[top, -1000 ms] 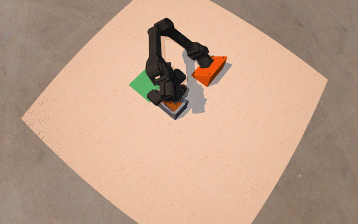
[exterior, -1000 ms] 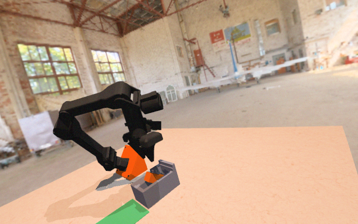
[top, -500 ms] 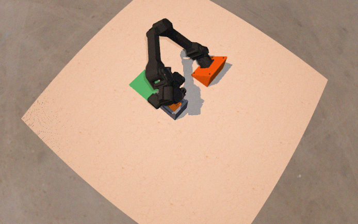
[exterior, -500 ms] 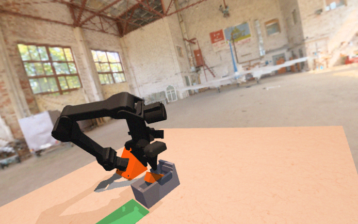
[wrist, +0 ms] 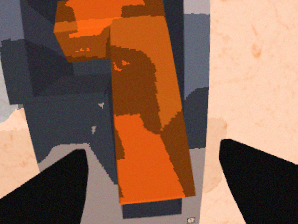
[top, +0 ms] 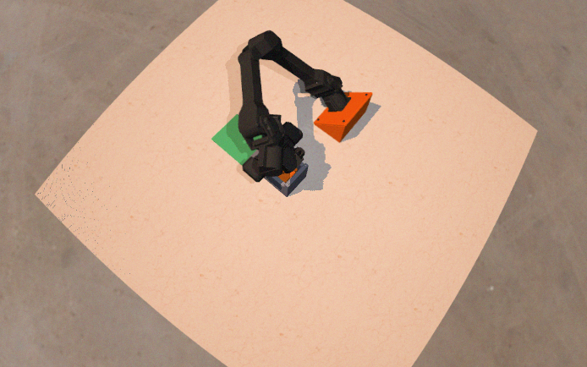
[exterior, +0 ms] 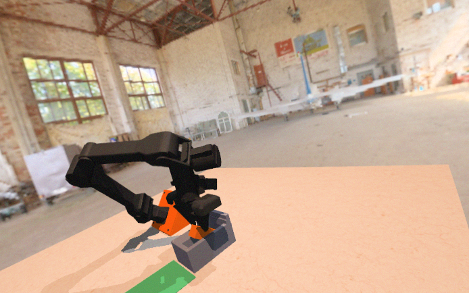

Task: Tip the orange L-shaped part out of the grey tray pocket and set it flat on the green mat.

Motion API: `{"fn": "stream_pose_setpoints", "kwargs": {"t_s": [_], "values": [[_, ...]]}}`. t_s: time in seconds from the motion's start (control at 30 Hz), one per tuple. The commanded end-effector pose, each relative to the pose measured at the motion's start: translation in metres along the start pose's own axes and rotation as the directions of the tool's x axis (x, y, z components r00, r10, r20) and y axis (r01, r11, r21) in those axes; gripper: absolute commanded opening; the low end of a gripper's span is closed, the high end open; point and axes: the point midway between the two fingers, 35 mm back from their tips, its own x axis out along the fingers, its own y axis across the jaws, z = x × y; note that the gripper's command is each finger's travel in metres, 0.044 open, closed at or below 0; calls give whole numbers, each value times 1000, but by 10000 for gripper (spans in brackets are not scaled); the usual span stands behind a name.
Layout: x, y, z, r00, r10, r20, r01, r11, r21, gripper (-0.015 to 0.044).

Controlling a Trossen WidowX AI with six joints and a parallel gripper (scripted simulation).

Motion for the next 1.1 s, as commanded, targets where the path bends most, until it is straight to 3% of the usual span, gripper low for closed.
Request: {"fn": "stream_pose_setpoints", "kwargs": {"t_s": [0.0,0.27,0.47,0.77,0.87,1.07], "values": [[7,1,-1,1000,-4,-5,4,1000,-4,280],[18,1,-2,1000,-4,-6,4,1000,-3,280],[14,1,-1,1000,1,-2,-1,1000,0,123],[14,1,-1,1000,1,-2,-1,1000,0,62],[14,1,-1,1000,1,-2,-1,1000,0,0],[13,1,-1,1000,1,-2,-1,1000,0,0]]}}
